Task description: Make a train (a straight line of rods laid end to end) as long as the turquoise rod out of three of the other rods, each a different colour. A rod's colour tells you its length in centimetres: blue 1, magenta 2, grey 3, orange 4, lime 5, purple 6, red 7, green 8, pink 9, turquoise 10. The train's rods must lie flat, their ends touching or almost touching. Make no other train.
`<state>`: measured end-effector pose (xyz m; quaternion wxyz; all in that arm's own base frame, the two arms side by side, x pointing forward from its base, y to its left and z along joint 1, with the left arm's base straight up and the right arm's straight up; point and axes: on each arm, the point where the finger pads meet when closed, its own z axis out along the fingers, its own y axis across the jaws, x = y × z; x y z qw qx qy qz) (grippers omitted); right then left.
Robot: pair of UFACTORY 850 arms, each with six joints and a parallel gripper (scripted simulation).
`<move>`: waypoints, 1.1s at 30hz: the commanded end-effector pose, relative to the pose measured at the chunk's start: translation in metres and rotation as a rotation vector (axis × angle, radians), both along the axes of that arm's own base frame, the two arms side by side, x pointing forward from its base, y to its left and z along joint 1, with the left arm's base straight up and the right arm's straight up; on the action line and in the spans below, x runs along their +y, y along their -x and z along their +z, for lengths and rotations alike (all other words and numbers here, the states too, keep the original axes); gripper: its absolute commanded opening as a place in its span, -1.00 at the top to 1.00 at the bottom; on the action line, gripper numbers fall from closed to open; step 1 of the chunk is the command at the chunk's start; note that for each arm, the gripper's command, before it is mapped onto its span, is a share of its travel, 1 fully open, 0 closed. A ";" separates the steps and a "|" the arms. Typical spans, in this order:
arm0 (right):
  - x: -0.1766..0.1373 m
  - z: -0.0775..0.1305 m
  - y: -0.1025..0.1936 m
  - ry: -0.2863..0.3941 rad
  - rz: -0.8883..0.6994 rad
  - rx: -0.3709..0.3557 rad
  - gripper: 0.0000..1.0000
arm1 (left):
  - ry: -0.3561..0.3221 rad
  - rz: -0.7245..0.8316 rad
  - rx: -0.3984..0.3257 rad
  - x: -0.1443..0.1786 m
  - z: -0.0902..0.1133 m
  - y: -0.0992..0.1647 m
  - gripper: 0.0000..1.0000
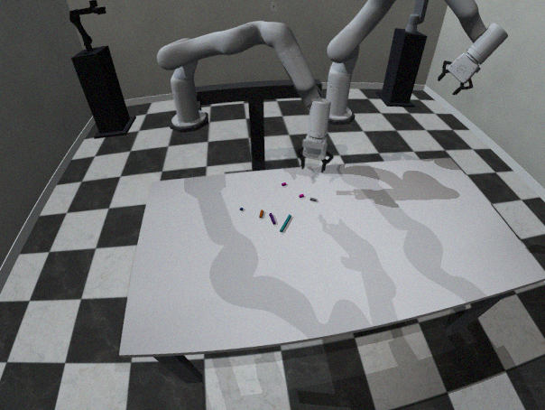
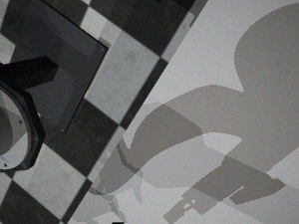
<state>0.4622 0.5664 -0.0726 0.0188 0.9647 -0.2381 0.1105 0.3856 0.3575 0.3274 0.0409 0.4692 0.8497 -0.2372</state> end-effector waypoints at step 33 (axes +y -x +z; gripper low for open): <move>-0.006 -0.022 0.009 -0.126 -0.343 0.187 -1.00 | -0.349 -0.508 -0.308 0.049 0.129 0.322 -1.00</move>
